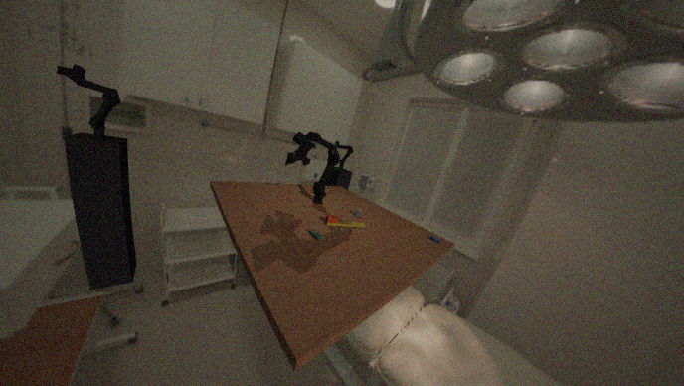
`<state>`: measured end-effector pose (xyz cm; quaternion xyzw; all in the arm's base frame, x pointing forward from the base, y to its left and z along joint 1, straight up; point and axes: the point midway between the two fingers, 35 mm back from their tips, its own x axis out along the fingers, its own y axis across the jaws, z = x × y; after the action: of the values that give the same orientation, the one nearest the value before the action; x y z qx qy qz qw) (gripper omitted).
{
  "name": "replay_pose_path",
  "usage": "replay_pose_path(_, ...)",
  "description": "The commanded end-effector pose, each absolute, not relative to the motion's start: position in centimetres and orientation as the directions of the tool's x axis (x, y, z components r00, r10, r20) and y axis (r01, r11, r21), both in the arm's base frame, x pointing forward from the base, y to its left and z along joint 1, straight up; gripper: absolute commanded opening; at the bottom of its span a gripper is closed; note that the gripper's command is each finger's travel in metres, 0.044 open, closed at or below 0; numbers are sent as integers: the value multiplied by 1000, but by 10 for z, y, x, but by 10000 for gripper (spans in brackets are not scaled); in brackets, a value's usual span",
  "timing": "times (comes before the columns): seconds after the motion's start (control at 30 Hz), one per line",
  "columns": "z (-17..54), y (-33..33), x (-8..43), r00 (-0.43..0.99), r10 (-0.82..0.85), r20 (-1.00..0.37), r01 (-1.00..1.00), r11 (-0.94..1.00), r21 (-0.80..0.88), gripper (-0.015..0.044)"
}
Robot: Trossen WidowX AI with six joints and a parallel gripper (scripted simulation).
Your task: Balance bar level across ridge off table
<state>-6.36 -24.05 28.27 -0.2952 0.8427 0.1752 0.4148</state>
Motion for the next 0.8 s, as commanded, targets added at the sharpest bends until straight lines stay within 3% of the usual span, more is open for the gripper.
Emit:
replay_pose_path(0.0,283,-241,-63,-481,-353,-802,-645,763,51,374)
replay_pose_path(0.1,280,-245,-55,-472,-367,-802,-670,740,55,315)
replay_pose_path(0.77,257,-268,39,-272,-425,-864,-827,562,-16,315)
